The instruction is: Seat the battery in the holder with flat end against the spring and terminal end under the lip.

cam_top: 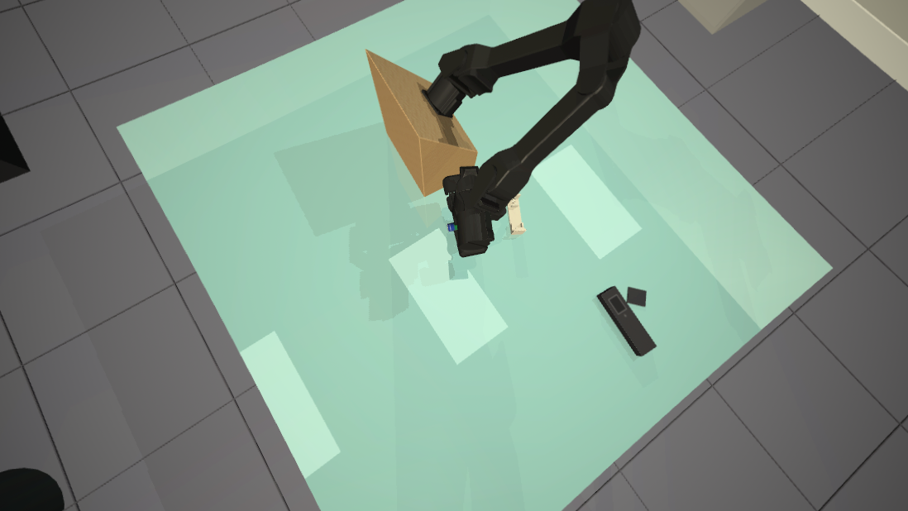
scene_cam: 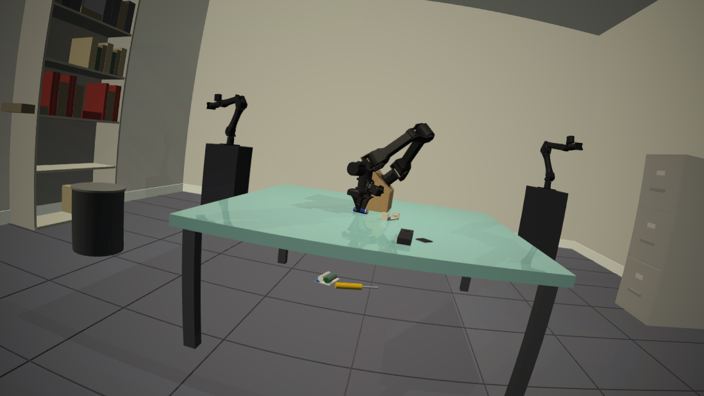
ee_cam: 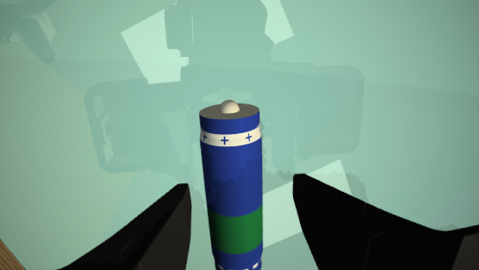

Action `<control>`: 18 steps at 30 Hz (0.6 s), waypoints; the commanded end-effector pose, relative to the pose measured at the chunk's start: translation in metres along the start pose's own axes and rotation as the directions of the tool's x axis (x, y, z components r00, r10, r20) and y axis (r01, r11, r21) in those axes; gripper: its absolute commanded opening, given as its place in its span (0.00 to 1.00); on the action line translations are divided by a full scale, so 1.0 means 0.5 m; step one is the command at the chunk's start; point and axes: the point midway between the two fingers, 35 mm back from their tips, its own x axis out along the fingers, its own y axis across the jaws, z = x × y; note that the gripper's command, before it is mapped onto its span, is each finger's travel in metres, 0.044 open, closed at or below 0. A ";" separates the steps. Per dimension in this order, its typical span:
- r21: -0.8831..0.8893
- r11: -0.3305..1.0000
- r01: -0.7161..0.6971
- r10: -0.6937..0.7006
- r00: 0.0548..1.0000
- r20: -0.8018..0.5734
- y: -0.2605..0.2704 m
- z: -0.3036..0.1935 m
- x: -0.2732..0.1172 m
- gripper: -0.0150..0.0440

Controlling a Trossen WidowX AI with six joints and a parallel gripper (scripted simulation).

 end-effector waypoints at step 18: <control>0.015 1.000 -0.009 0.009 1.000 0.000 0.004 -0.003 -0.023 0.36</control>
